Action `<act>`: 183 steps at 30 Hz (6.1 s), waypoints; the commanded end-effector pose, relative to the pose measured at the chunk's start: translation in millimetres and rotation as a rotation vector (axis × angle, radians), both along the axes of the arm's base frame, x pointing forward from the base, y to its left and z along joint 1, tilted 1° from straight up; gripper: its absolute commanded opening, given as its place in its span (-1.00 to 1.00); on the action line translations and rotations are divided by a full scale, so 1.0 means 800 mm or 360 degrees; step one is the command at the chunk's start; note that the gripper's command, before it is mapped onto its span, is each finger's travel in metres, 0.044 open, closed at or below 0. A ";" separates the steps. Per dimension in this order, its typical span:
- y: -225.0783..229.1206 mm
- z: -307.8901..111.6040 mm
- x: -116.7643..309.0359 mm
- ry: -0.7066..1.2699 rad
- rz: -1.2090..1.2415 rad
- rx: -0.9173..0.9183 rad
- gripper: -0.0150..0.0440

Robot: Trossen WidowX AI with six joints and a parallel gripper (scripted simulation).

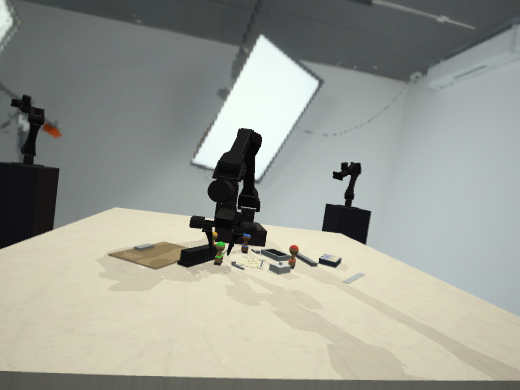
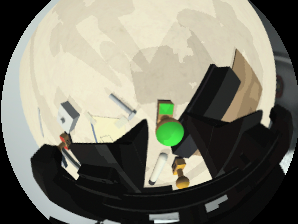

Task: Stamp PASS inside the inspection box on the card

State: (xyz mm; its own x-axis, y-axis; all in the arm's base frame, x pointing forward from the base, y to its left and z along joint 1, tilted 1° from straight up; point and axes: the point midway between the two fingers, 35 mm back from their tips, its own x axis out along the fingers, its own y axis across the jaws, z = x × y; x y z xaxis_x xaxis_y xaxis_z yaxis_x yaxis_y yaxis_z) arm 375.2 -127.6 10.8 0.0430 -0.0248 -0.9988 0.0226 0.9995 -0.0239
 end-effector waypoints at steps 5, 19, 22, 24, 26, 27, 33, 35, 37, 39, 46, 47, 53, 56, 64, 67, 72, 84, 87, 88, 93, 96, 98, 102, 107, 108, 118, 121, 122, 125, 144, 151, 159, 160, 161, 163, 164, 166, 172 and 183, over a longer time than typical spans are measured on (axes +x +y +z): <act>-0.001 -0.005 -0.001 0.0008 0.0006 -0.0001 0.24; -0.001 -0.005 -0.001 0.0008 0.0006 -0.0001 0.24; -0.001 -0.005 -0.001 0.0008 0.0006 -0.0001 0.24; -0.001 -0.005 -0.001 0.0008 0.0006 -0.0001 0.24; 0.000 0.000 0.000 0.0000 0.0000 0.0000 0.20; 0.000 0.000 0.000 0.0000 0.0000 0.0000 0.17; 0.000 0.000 0.000 0.0000 0.0000 0.0000 0.04; 0.000 0.000 0.000 0.0000 0.0000 0.0000 -0.01; 0.000 0.000 0.000 0.0000 0.0000 0.0000 -0.05; 0.000 0.000 0.000 0.0000 0.0000 0.0000 -0.10; 0.000 0.001 0.000 0.0000 0.0000 -0.0001 -0.45; 0.000 0.002 0.000 0.0000 0.0000 -0.0001 -0.49; 0.000 0.005 0.000 0.0000 0.0000 -0.0004 -0.49; 0.000 0.007 0.001 0.0000 0.0000 -0.0006 -0.49; 0.000 0.012 0.001 0.0001 -0.0001 -0.0009 -0.49; 0.000 0.014 0.001 0.0001 -0.0001 -0.0011 -0.49; 0.000 0.017 0.001 0.0001 -0.0001 -0.0013 -0.49; 0.000 0.024 0.001 0.0001 -0.0001 -0.0018 -0.49; 0.000 0.026 0.001 0.0001 -0.0001 -0.0020 -0.49; 0.000 0.026 0.001 0.0002 -0.0001 -0.0020 -0.49; 0.000 0.030 0.001 0.0002 -0.0002 -0.0022 -0.49; 0.000 0.031 0.001 0.0002 -0.0002 -0.0024 -0.49; 0.000 0.033 0.001 0.0002 -0.0002 -0.0025 -0.49; 0.001 0.035 0.001 0.0002 -0.0002 -0.0027 -0.49; 0.001 0.038 0.001 0.0002 -0.0002 -0.0029 -0.49; 0.001 0.039 0.001 0.0002 -0.0002 -0.0029 -0.49; 0.001 0.045 0.001 0.0003 -0.0002 -0.0034 -0.49; 0.001 0.047 0.001 0.0003 -0.0003 -0.0035 -0.49; 0.001 0.047 0.001 0.0003 -0.0003 -0.0036 -0.49; 0.001 0.049 0.001 0.0003 -0.0003 -0.0037 -0.49; 0.001 0.061 0.001 0.0004 -0.0003 -0.0046 -0.49; 0.002 0.065 0.000 0.0004 -0.0004 -0.0049 -0.49; 0.002 0.070 0.000 0.0004 -0.0004 -0.0052 -0.49; 0.002 0.071 0.000 0.0004 -0.0004 -0.0053 -0.49; 0.002 0.071 0.000 0.0004 -0.0004 -0.0053 -0.49; 0.002 0.072 0.000 0.0004 -0.0004 -0.0054 -0.49; 0.002 0.073 0.000 0.0004 -0.0004 -0.0055 -0.49; 0.002 0.074 0.000 0.0004 -0.0004 -0.0056 -0.49; 0.002 0.078 -0.001 0.0005 -0.0004 -0.0058 -0.49; 0.003 0.085 -0.001 0.0005 -0.0005 -0.0063 -0.49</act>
